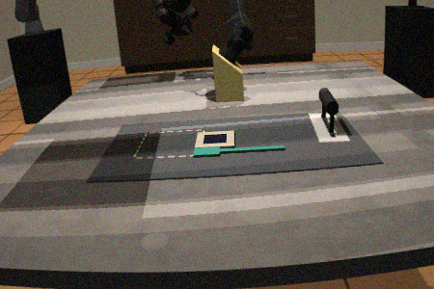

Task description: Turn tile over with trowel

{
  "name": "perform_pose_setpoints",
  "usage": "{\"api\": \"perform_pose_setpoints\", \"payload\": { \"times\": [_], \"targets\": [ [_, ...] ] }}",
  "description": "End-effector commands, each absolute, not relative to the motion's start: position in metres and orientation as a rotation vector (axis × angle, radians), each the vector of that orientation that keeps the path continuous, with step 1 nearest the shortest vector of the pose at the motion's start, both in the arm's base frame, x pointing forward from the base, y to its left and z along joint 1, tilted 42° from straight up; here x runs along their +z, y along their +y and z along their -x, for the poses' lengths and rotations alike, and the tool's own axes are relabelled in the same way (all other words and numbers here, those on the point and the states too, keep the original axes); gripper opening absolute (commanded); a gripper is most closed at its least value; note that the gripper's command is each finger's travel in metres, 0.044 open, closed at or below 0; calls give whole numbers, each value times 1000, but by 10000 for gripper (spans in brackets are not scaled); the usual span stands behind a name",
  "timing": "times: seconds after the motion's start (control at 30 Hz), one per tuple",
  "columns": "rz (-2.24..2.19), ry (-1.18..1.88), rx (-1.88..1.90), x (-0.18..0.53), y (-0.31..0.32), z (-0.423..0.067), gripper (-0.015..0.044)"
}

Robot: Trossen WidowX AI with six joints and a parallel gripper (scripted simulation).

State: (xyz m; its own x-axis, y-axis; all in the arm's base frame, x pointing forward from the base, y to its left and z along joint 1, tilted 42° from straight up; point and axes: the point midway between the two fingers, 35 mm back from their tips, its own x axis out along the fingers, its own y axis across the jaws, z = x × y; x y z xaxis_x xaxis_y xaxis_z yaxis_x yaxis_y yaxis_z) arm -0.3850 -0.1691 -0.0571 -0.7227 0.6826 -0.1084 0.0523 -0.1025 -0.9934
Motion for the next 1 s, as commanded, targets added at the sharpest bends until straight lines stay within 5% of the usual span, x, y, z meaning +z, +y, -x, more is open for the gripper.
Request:
{"api": "perform_pose_setpoints", "payload": {
  "times": [0.0,0.43,0.77,0.97],
  "targets": [
    [804,-1729,1877,-57,-169,385,0],
    [803,-1729,1877,-57,-169,385,0],
    [789,-1782,1996,-56,-207,373,258],
    [772,-1851,2175,-54,-259,346,270]
  ]
}}
